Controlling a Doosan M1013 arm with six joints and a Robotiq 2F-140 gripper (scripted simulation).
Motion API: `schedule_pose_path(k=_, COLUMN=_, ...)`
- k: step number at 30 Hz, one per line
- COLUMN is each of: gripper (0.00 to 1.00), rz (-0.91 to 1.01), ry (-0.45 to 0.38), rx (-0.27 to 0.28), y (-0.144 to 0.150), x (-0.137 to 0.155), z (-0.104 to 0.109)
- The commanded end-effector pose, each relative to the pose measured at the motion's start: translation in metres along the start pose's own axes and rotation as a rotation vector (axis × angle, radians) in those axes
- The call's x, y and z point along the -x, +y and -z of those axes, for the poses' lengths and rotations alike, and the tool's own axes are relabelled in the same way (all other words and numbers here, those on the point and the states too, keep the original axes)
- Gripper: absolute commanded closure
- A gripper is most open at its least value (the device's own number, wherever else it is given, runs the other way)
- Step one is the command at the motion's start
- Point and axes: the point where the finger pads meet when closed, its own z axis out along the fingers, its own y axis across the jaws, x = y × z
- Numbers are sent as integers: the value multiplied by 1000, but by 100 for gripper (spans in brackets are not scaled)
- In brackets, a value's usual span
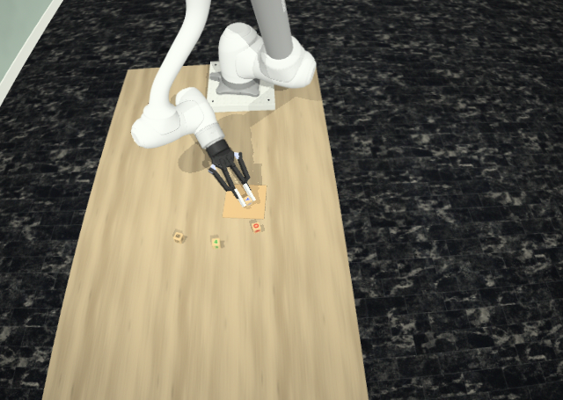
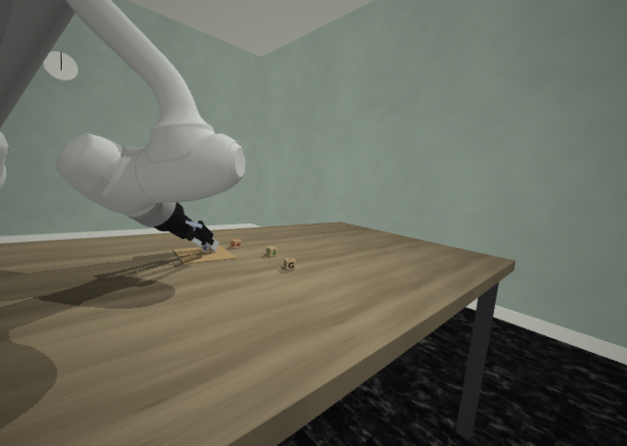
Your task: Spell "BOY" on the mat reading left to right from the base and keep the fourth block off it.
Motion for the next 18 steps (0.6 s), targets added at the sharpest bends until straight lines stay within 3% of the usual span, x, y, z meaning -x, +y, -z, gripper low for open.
schedule_pose_path(k=1, gripper=78, rz=-1, ry=-1, rx=5, y=5, x=-2, z=0)
schedule_pose_path(k=18, gripper=75, rz=-1, ry=-1, rx=5, y=5, x=-2, z=0)
